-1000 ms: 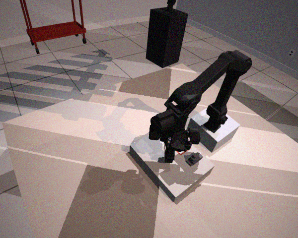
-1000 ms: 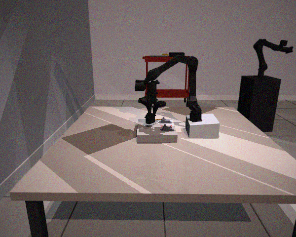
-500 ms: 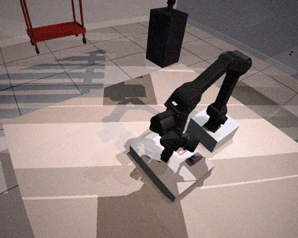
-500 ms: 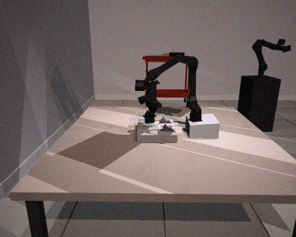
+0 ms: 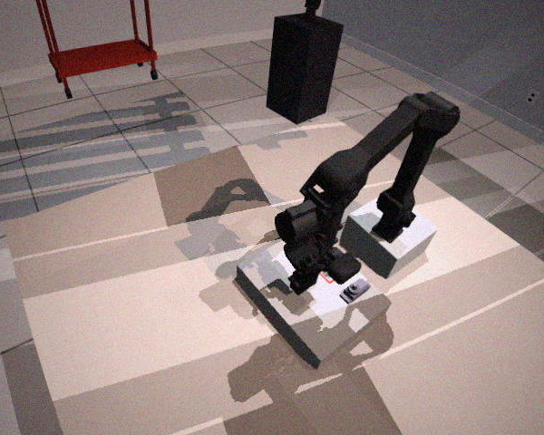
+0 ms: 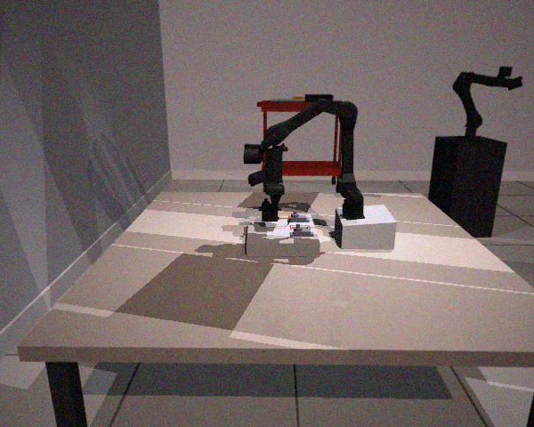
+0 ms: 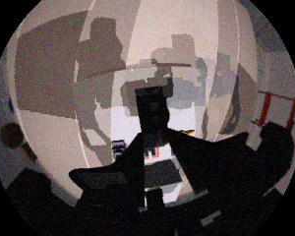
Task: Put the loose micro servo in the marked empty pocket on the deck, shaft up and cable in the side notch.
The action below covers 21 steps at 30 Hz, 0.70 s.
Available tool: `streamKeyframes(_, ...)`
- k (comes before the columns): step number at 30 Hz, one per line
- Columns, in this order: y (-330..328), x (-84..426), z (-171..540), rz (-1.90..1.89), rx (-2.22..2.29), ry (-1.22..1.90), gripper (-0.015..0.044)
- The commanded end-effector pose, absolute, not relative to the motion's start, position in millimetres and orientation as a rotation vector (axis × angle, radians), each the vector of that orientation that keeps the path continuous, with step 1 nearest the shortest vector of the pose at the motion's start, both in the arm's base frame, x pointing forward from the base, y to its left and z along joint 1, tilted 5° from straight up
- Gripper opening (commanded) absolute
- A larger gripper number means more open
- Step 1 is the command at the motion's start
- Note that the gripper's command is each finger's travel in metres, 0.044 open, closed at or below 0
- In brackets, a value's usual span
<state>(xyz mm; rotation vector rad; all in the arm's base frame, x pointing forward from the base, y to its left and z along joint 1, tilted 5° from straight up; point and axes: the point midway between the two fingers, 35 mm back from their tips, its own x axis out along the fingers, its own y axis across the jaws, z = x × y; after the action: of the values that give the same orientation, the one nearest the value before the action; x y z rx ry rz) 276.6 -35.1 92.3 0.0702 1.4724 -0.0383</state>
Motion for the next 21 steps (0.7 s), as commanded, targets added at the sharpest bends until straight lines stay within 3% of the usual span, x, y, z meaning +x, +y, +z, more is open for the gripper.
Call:
streamKeyframes(1, -34, 273, 93, -0.046, 0.084, 1.469, 0.0000)
streamKeyframes(21, -28, 197, 85, -0.046, 0.085, 1.475, 0.0000)
